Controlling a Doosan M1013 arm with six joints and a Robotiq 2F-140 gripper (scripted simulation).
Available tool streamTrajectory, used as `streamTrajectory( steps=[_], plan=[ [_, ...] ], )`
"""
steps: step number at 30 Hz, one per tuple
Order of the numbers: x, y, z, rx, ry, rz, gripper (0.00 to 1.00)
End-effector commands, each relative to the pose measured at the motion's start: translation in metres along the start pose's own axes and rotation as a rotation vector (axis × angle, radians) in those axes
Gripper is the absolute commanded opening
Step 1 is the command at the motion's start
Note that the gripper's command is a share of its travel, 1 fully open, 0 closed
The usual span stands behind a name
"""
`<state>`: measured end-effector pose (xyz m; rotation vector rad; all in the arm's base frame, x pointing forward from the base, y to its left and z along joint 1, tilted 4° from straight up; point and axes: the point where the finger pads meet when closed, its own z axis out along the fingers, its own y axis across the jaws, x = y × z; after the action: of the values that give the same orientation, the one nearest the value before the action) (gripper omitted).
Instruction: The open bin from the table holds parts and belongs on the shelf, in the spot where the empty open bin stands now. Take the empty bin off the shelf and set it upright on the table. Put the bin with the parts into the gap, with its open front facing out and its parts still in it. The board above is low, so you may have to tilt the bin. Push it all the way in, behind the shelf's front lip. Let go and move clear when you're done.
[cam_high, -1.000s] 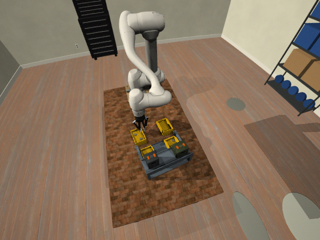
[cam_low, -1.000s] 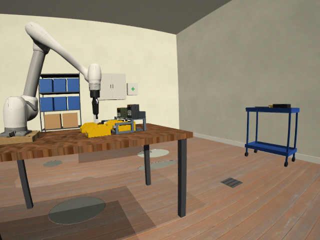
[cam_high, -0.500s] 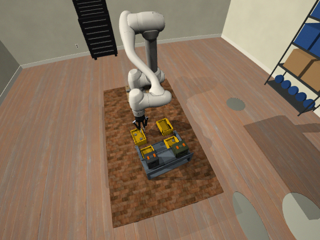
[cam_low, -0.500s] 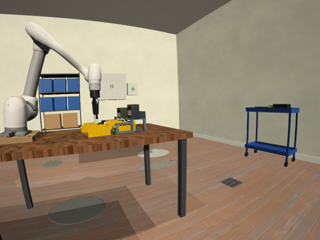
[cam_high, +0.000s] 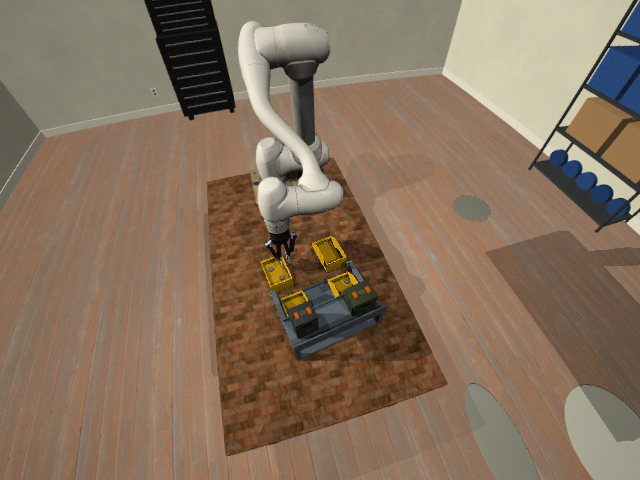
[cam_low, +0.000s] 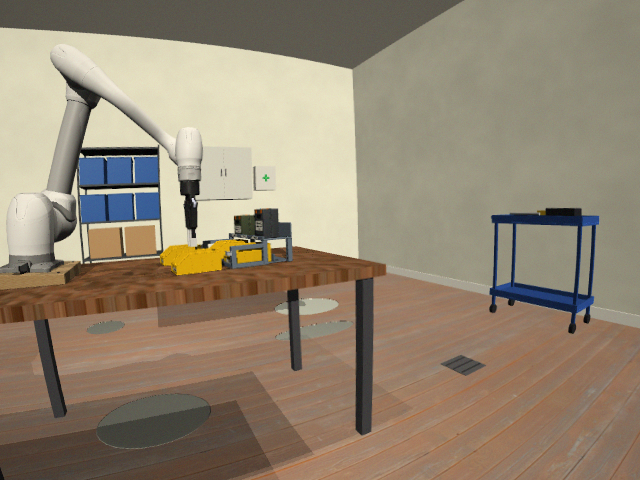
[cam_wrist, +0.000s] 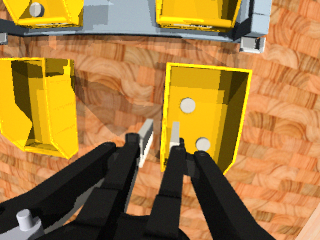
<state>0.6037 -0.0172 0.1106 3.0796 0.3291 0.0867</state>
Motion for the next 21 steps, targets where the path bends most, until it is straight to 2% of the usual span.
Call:
streamTrajectory(
  steps=[1, 21],
  plan=[
    [-0.0031, 0.0002, 0.0015, 0.001, 0.0, 0.002, 0.24],
    [-0.0031, 0.0002, 0.0103, 0.001, 0.0, 0.002, 0.24]
  ],
)
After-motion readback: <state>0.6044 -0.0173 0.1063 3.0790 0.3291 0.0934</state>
